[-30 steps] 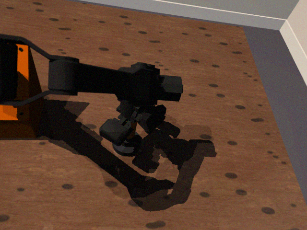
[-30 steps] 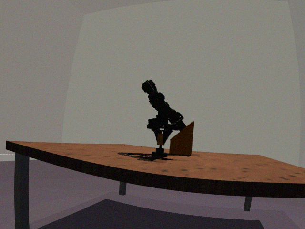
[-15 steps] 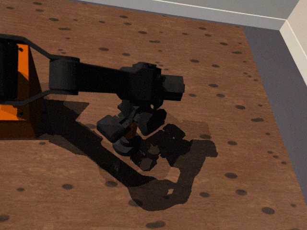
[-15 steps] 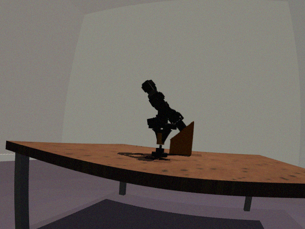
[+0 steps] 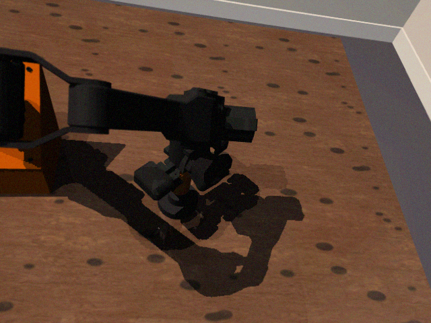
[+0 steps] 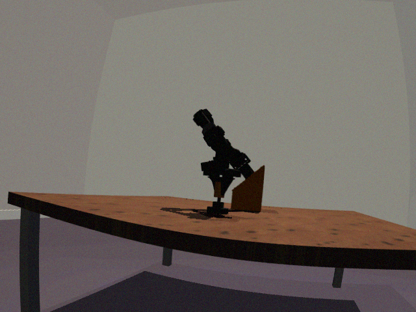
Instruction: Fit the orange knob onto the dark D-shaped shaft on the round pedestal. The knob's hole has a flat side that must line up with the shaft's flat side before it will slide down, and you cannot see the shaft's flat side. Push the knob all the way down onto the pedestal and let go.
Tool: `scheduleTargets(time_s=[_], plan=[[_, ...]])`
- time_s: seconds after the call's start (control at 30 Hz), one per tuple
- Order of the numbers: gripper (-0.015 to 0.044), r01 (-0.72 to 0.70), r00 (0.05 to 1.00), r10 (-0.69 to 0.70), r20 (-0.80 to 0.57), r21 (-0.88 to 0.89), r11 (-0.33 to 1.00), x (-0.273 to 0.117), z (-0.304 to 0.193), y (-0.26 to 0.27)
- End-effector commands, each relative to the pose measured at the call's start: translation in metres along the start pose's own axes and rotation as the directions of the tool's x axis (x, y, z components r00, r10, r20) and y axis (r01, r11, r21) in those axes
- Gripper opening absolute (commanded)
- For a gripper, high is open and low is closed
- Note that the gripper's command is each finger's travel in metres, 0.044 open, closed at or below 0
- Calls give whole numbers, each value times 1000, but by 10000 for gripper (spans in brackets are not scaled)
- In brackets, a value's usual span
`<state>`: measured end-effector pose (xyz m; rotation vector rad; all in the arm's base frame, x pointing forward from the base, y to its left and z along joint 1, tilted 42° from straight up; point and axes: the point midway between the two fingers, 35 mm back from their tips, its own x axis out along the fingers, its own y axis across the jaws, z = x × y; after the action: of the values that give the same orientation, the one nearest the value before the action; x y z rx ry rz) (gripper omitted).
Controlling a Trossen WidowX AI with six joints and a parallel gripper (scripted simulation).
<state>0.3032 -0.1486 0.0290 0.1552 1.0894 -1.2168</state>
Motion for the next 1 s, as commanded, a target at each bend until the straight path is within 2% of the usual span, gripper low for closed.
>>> scheduleTargets(time_s=[0.0,0.53,0.77,0.97], plan=[[0,-3,1000,3,4,4,1000,1,0,1],[0,-4,1000,4,4,4,1000,-4,1,1],[0,-4,1000,4,4,202,979,-5,3,2],[0,-5,1000,4,4,212,977,-4,3,3]])
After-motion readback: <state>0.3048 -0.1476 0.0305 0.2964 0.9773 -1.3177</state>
